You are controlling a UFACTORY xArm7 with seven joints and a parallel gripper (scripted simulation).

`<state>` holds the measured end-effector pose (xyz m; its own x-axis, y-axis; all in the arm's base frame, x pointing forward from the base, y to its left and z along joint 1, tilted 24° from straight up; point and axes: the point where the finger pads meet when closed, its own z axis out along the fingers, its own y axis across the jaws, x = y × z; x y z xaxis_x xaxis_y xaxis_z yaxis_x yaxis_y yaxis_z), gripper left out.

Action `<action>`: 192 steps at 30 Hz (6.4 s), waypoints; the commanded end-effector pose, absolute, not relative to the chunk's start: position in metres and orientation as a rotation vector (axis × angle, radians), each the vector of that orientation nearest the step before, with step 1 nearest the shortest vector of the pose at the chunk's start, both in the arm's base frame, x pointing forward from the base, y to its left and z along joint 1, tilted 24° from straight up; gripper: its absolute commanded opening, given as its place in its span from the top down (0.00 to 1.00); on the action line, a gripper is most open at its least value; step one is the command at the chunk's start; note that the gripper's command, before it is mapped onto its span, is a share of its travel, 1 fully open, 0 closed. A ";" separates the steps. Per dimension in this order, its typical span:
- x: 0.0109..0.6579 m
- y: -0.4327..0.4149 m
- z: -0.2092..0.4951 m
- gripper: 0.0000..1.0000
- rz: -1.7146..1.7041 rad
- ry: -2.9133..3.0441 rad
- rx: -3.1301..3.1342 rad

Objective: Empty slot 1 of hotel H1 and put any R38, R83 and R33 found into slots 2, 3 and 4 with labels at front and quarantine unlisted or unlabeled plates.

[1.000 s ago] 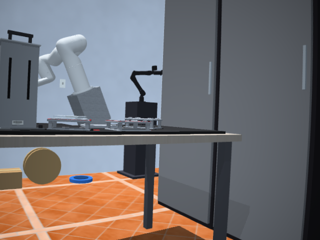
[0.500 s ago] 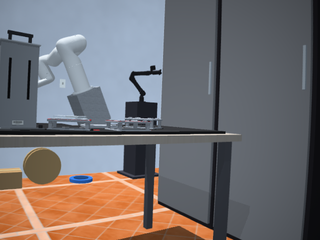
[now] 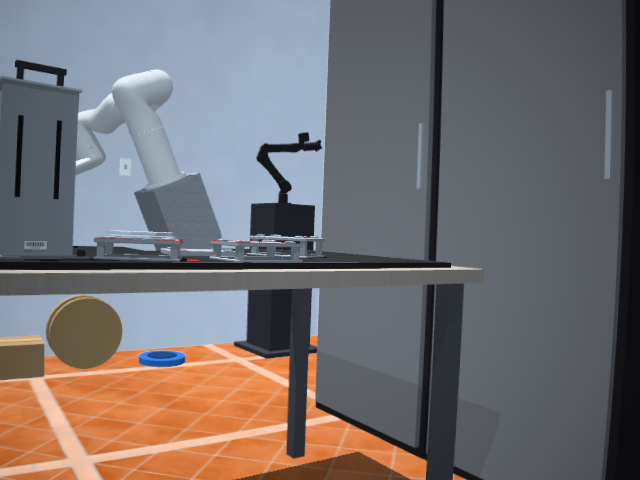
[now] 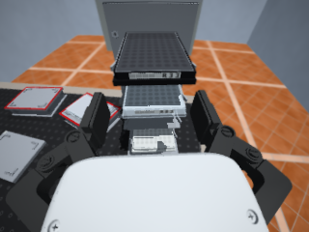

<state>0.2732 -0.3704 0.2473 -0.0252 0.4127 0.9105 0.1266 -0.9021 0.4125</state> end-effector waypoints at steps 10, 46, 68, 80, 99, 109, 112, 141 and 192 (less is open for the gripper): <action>0.274 -0.370 0.248 0.00 2.030 0.580 2.034; 0.274 -0.370 0.248 0.00 2.030 0.580 2.034; 0.266 -0.371 0.249 0.00 2.030 0.580 2.035; 0.244 -0.374 0.249 0.00 2.030 0.580 2.035; 0.245 -0.389 0.215 0.00 2.030 0.580 2.035; 0.245 -0.396 0.201 0.00 2.030 0.580 2.035; 0.245 -0.396 0.201 0.00 2.030 0.580 2.035; 0.275 -0.392 0.200 0.00 2.031 0.580 2.034; 0.275 -0.392 0.200 0.00 2.030 0.580 2.034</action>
